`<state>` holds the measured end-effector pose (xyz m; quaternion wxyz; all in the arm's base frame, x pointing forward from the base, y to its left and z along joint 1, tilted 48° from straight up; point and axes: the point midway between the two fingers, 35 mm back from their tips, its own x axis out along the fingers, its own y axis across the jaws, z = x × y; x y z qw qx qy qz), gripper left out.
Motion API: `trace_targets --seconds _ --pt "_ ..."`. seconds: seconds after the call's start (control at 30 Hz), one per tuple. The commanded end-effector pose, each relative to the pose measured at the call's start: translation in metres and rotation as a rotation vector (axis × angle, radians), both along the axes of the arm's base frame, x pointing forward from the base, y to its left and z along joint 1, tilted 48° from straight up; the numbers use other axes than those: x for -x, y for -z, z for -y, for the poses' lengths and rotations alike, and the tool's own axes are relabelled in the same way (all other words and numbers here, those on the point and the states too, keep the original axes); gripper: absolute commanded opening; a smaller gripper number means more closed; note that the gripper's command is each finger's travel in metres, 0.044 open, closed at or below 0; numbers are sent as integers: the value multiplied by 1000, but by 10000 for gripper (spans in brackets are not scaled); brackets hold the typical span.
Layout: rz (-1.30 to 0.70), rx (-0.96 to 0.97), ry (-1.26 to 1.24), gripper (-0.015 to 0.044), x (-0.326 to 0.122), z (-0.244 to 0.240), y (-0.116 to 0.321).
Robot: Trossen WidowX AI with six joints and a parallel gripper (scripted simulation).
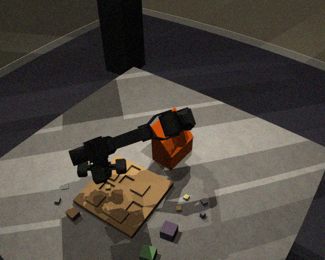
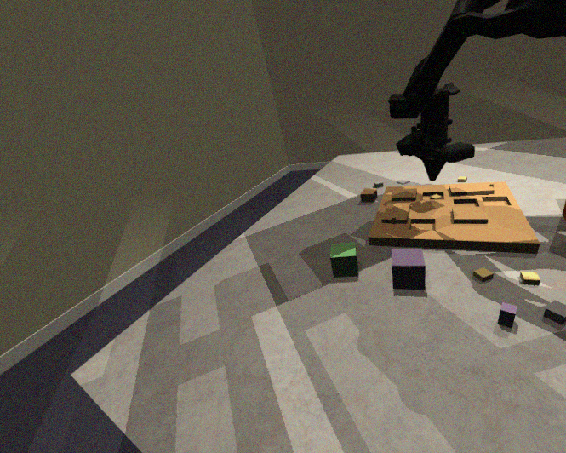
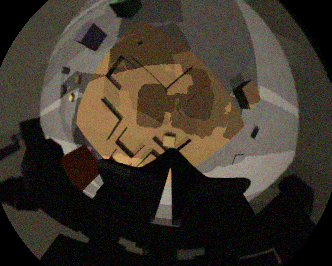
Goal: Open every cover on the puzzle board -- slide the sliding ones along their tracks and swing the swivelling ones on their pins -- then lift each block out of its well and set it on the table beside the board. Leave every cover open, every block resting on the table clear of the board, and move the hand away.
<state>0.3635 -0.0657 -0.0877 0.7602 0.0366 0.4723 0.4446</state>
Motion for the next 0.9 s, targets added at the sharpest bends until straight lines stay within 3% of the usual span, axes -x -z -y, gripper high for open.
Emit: trace_targets --seconds 0.0,0.87 --pt "-18 -14 -5 0 2 -19 17" --pt "-18 -15 -5 0 3 -33 31"
